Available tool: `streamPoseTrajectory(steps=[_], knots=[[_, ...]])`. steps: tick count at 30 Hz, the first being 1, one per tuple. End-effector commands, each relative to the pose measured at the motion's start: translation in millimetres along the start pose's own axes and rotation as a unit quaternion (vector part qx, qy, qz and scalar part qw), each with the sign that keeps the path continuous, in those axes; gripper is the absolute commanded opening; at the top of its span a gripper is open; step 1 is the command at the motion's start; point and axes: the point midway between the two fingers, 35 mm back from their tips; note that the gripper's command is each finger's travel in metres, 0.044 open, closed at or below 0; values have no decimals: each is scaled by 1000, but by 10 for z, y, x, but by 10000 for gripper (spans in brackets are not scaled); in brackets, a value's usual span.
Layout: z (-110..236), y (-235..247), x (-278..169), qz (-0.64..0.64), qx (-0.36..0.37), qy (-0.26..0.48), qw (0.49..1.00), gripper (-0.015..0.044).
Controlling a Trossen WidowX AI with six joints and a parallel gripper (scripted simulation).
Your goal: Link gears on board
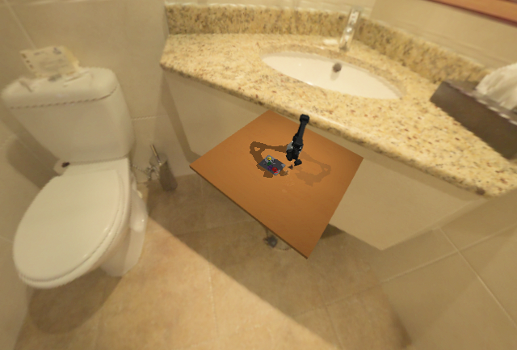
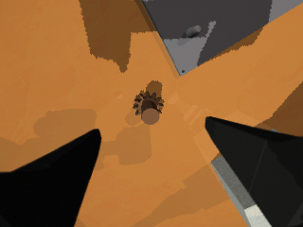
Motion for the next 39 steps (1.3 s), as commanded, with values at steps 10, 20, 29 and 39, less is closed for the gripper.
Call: streamPoseTrajectory(steps=[10,20,29,39], knots=[[-226,10,-56,-19,5,-2,1000,440],[-331,13,-56,-19,5,-2,1000,440],[-476,12,-62,-19,5,-1,1000,440],[-499,12,-64,-19,5,-1,1000,440]])
Point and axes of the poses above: the point midway between the two fingers, 35 mm back from their tips, its own z axis back along the fingers, its own y axis across the jaws, x = y × z, and after that the axes turned 13 degrees about z, right-handed
